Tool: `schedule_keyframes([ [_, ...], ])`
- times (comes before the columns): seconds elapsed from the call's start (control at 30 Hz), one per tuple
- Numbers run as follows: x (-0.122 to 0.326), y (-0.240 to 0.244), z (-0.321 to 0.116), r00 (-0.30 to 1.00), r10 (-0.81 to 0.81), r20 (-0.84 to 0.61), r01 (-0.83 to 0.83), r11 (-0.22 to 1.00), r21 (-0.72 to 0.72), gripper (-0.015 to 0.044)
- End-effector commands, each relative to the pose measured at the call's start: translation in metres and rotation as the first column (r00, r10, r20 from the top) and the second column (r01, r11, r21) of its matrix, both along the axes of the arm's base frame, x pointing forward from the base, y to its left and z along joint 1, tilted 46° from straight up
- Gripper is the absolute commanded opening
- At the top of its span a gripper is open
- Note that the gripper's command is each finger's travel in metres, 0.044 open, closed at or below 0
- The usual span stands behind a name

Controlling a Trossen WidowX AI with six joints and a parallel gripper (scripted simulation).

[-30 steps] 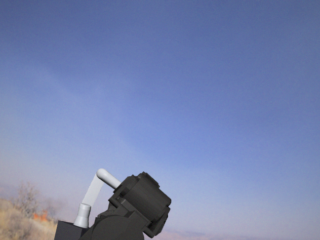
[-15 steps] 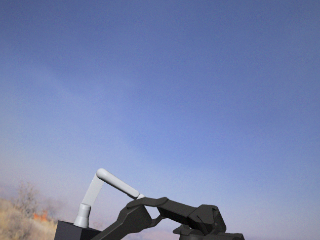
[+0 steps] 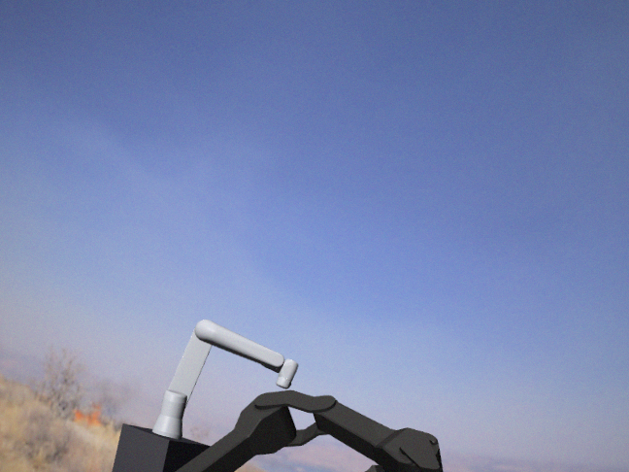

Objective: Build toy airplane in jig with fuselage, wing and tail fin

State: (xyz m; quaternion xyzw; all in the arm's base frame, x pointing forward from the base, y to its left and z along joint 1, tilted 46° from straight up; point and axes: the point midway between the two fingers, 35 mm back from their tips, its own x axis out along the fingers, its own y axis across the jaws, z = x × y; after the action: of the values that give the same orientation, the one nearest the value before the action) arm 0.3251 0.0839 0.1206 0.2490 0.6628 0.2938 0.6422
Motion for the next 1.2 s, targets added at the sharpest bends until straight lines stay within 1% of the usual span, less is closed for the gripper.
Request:
schedule_keyframes([
  [0.0, 0.0, 0.007, -0.003, 1.0, -0.008, 0.012, 0.008, 1.0, 0.005, 0.044],
  [0.1, 0.0, 0.016, -0.012, 1.0, -0.008, 0.013, 0.008, 1.0, 0.005, 0.044],
  [1.1, -0.002, 0.047, -0.042, 1.0, -0.008, 0.013, 0.008, 1.0, 0.008, 0.044],
  [1.17, -0.002, 0.047, -0.042, 1.0, -0.008, 0.013, 0.008, 1.0, 0.008, 0.0387],
])
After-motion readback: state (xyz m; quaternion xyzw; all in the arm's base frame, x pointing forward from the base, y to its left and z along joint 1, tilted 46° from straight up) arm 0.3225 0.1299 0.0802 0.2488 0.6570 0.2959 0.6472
